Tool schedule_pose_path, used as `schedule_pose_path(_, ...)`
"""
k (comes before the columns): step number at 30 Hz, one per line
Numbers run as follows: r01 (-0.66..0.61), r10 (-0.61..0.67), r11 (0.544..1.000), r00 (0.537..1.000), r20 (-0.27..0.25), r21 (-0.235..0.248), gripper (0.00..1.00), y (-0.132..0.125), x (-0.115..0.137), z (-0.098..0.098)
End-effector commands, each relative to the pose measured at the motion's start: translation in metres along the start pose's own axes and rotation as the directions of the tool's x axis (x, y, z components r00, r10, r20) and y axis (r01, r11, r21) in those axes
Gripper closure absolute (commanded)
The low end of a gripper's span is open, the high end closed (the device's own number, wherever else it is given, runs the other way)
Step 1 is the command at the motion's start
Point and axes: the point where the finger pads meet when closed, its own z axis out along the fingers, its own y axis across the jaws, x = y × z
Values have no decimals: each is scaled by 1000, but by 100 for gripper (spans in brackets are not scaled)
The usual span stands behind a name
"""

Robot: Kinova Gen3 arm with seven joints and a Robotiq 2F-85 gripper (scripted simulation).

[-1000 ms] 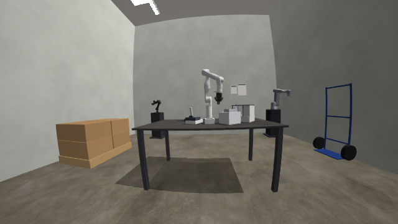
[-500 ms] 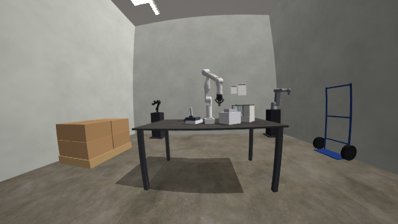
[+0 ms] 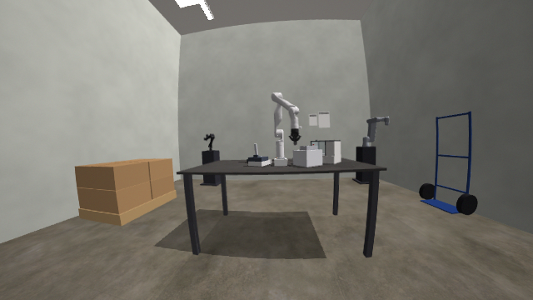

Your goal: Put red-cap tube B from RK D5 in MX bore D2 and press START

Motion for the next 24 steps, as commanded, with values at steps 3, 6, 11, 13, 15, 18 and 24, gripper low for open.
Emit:
schedule_pose_path(3, -281, 282, 959, 958, 44, -29, 90, 12, -10, 11)
schedule_pose_path(6, -318, 320, 947, 946, 47, -35, 90, 12, -10, 11)
schedule_pose_path(11, -447, 449, 893, 892, 55, -57, 90, 12, -10, 11)
schedule_pose_path(13, -446, 449, 893, 892, 55, -57, 90, 12, -10, 11)
schedule_pose_path(15, -447, 449, 893, 892, 55, -57, 90, 12, -10, 11)
schedule_pose_path(18, -447, 449, 893, 892, 55, -57, 90, 12, -10, 11)
schedule_pose_path(24, -447, 449, 893, 892, 55, -57, 90, 12, -11, 15)
